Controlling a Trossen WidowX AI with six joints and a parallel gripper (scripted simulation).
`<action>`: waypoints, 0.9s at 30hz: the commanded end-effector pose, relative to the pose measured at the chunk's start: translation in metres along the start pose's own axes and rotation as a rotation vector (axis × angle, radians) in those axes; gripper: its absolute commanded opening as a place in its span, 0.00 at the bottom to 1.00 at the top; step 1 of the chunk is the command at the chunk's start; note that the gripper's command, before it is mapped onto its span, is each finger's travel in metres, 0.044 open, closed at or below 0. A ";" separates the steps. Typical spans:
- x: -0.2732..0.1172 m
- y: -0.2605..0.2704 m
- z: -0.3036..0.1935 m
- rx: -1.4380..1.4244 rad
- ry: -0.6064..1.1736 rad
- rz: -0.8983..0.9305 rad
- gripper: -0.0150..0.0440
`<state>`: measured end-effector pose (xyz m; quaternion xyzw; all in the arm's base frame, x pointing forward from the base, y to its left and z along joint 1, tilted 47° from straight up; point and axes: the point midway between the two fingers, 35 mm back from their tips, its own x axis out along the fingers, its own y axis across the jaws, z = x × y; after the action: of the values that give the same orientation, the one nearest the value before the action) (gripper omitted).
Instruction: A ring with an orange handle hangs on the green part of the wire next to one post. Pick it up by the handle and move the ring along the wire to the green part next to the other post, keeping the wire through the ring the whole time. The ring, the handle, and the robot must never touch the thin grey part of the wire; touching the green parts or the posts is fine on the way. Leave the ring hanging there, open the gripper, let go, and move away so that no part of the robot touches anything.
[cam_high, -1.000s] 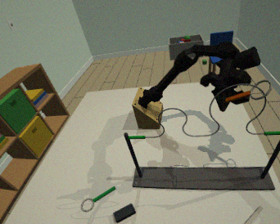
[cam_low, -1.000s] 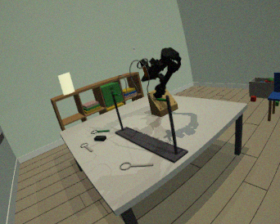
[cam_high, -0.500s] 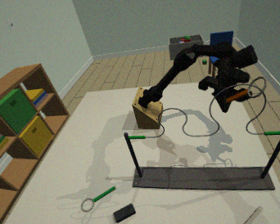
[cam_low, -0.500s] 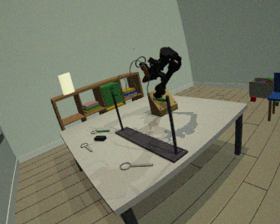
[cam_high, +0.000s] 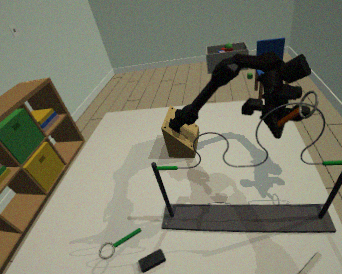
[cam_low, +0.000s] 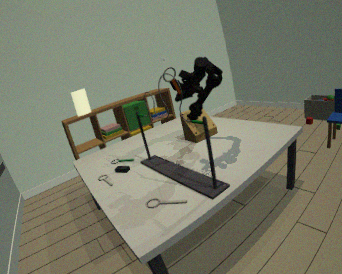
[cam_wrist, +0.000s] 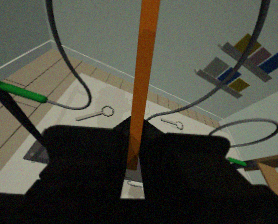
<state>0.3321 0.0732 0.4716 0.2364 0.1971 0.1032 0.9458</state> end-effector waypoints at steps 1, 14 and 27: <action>0.000 0.002 0.000 0.055 -0.007 0.034 0.00; 0.001 0.007 0.000 0.195 -0.025 0.118 0.00; 0.001 0.013 0.002 0.335 -0.043 0.200 0.00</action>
<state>0.3326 0.0825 0.4782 0.3890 0.1707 0.1502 0.8927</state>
